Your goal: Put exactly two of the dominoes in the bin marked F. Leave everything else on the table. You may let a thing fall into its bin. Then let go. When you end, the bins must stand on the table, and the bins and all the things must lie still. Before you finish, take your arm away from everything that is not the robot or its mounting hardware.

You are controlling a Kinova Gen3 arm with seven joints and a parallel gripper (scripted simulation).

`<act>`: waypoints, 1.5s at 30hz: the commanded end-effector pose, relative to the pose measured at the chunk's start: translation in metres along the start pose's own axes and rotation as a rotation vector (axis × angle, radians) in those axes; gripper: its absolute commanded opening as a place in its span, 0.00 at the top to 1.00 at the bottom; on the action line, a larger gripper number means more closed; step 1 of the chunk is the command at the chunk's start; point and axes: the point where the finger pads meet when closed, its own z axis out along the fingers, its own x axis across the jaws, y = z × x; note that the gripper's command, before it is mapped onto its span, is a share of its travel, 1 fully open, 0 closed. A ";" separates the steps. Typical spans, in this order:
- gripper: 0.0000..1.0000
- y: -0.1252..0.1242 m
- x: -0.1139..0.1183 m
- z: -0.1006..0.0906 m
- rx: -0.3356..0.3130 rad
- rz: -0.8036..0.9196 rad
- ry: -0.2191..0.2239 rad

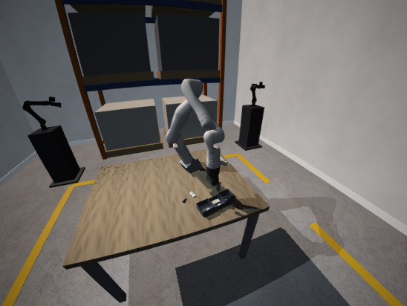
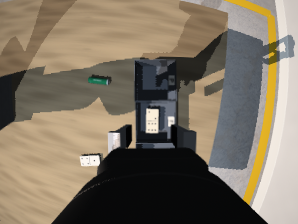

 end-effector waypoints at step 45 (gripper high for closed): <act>0.00 -0.003 0.002 -0.065 0.005 -0.007 0.008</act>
